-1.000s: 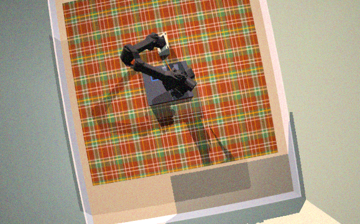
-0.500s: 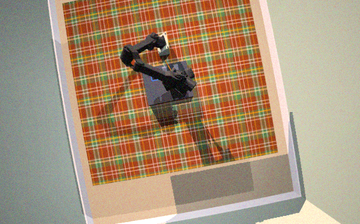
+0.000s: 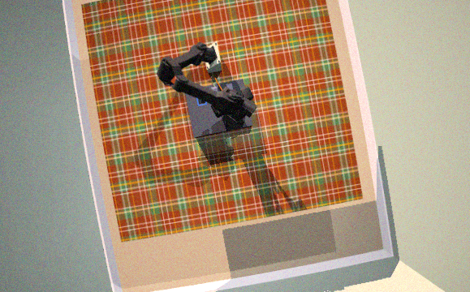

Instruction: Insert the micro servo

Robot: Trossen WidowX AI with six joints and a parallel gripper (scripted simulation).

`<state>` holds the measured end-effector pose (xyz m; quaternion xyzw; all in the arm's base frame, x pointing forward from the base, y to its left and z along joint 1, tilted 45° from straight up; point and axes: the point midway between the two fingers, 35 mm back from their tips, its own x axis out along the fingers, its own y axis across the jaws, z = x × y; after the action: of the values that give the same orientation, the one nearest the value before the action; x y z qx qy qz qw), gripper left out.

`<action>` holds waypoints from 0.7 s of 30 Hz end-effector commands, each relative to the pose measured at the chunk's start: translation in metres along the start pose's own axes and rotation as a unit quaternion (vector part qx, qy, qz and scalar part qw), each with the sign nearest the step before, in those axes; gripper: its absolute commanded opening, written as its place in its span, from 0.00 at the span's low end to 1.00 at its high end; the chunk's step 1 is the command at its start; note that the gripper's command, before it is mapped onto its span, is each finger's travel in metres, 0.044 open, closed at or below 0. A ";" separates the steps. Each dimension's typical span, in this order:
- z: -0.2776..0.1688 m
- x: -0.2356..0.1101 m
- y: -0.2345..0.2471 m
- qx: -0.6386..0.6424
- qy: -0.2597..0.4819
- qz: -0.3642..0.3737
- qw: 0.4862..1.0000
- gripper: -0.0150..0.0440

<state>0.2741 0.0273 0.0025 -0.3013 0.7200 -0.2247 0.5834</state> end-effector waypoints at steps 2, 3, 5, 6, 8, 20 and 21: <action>-0.002 -0.016 -0.001 0.006 -0.009 0.006 1.000 0.25; -0.003 -0.016 -0.001 0.006 -0.009 0.006 1.000 0.25; -0.004 -0.016 -0.001 0.006 -0.009 0.006 1.000 0.25; -0.004 -0.016 -0.002 0.006 -0.009 0.006 1.000 0.25; -0.005 -0.016 -0.002 0.006 -0.009 0.006 1.000 0.25; 0.010 -0.016 0.000 0.006 -0.010 0.006 1.000 0.25; 0.013 -0.017 0.001 0.006 -0.010 0.006 1.000 0.25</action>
<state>0.2778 0.0359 0.0124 -0.2972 0.7167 -0.2249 0.5895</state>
